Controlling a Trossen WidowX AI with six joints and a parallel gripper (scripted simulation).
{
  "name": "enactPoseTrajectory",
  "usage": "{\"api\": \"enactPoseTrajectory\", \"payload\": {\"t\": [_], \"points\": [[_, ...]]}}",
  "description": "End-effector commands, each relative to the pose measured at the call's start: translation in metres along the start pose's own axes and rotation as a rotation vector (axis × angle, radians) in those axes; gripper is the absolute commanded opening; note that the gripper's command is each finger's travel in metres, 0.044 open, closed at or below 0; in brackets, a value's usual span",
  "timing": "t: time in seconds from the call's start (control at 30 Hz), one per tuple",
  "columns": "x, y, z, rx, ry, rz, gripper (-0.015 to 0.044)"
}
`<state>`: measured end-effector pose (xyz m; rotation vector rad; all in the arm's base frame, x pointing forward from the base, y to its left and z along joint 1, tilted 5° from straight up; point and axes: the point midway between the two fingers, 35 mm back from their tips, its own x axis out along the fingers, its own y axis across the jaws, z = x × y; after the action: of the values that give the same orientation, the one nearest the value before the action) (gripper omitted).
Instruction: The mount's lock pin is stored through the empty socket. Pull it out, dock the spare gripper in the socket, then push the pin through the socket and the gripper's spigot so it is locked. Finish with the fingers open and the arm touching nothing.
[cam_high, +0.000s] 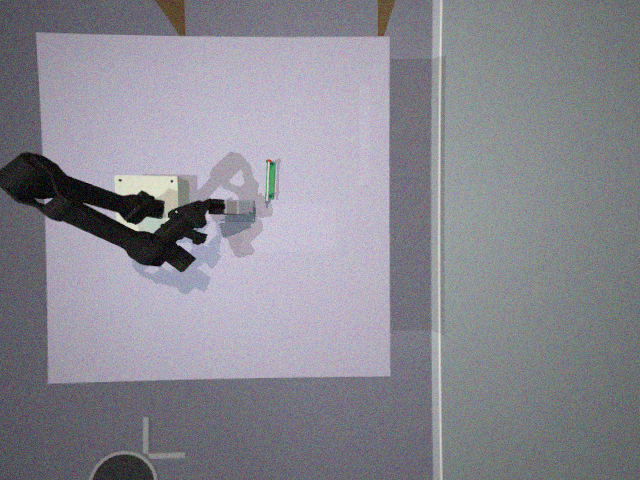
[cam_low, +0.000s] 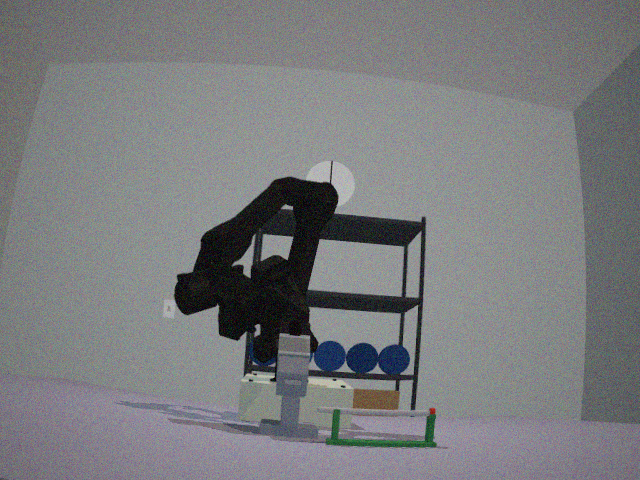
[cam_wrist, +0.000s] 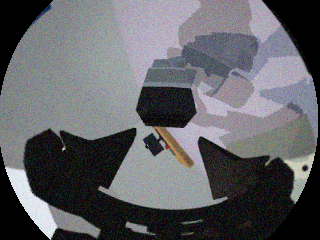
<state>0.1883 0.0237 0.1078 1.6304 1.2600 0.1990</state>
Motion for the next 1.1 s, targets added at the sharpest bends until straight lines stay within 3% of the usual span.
{"api": "enactPoseTrajectory", "payload": {"t": [0.0,1.07], "points": [[-0.006,0.0,-0.006,-0.004,-0.002,-0.001,0.044],[-0.03,0.03,-0.04,0.075,0.022,0.006,0.044]]}}
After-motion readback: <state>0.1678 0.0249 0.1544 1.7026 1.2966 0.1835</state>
